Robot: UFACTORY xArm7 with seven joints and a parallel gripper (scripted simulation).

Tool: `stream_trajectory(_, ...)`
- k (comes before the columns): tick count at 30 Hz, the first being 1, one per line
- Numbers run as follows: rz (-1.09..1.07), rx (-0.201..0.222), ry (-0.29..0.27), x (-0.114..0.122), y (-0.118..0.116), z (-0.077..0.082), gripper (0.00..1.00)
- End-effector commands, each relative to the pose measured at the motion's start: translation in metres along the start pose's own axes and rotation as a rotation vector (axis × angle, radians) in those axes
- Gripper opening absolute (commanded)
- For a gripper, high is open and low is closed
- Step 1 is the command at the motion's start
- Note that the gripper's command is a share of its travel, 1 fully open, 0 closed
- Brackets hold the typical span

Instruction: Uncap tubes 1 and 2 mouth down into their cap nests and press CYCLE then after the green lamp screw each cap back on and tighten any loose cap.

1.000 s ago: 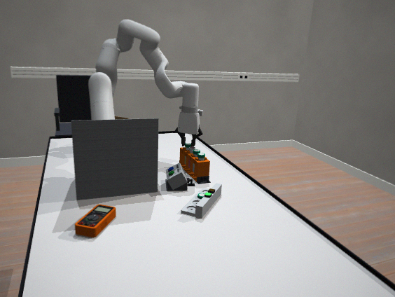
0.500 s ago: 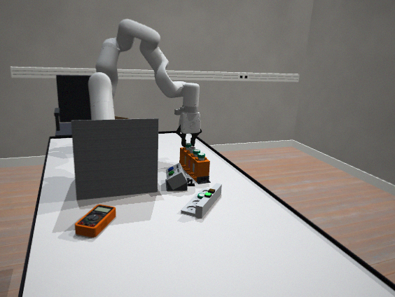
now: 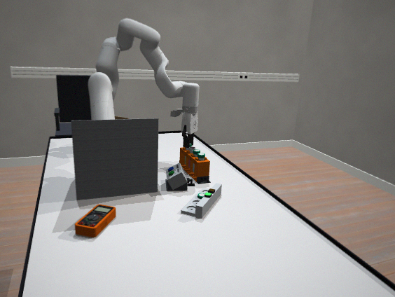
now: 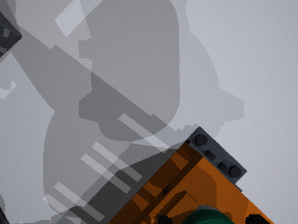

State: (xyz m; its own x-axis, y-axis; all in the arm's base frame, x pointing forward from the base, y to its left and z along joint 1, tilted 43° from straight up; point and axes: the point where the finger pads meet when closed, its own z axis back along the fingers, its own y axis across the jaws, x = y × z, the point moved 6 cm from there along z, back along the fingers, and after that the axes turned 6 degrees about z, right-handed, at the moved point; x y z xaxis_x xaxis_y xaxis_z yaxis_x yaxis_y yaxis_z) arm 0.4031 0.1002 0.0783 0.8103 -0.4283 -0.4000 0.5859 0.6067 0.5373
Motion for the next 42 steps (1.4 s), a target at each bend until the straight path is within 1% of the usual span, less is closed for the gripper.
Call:
stream_trajectory(1, 0.018, 0.018, -0.005, 0.0012, -0.001, 0.0013, 0.46)
stream_trajectory(2, 0.018, 0.018, -0.005, 0.0012, -0.001, 0.0013, 0.0)
stream_trajectory(16, 0.018, 0.018, -0.005, 0.0011, -0.001, 0.0013, 0.0)
stream_trajectory(21, -0.232, 0.018, -0.003, 0.0011, -0.001, 0.001, 0.0)
stream_trajectory(23, -0.232, 0.018, -0.003, 0.0011, -0.001, 0.001, 0.0)
stream_trajectory(38, -0.982, 0.019, 0.004, 0.0011, -0.001, 0.0004, 0.0)
stream_trajectory(40, -0.982, 0.019, 0.004, 0.0011, -0.001, 0.0004, 0.0)
stream_trajectory(42, -1.082, 0.019, 0.005, 0.0011, -0.001, 0.0003, 0.0)
